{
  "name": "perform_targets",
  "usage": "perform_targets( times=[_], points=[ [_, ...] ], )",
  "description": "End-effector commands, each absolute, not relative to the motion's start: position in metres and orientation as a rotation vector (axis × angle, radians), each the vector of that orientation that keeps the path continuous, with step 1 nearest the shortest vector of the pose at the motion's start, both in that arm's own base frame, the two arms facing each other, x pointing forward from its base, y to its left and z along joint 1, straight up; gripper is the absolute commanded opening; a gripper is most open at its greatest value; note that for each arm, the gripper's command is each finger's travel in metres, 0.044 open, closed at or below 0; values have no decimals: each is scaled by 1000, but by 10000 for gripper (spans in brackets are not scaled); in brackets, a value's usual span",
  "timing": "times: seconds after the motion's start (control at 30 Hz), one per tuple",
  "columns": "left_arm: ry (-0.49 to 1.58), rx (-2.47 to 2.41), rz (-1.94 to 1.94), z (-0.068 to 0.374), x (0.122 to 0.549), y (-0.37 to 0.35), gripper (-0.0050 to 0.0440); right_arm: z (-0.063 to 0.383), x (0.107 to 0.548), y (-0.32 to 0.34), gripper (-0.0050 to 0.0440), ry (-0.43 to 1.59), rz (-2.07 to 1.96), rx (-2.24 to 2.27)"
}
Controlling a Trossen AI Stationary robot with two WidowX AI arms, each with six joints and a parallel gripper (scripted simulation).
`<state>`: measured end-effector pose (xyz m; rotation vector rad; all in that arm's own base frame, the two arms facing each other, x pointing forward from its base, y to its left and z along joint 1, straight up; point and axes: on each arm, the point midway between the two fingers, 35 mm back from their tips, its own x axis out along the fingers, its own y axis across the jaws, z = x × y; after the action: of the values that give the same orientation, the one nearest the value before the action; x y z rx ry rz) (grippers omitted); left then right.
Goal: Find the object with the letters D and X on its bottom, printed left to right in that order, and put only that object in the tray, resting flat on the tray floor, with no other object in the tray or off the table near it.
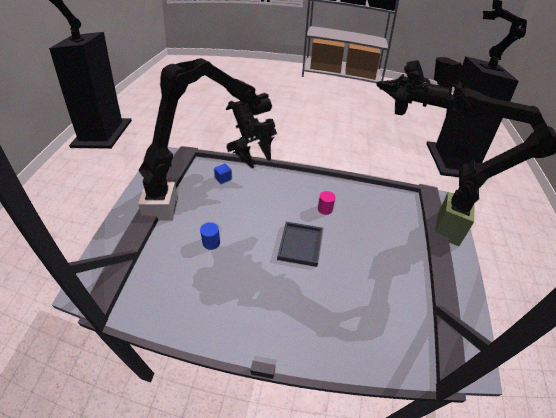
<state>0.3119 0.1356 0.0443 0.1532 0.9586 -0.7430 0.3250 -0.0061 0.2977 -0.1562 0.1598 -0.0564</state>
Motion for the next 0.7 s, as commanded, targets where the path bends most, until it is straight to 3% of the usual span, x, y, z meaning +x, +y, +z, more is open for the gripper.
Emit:
perform_targets(
  times=[0.0, 0.47, 0.67],
  points=[
    [950, 193, -779, 41, 288, 156, 400, 303, 322, -6, -50, 118, -51, -126],
    [809, 324, -877, 35, 187, 200, 400, 315, 317, -2, -50, -7, -14, -26],
    [745, 381, -905, 36, 164, 204, 400, 318, 315, -1, -50, -36, -3, -3]
  ],
)
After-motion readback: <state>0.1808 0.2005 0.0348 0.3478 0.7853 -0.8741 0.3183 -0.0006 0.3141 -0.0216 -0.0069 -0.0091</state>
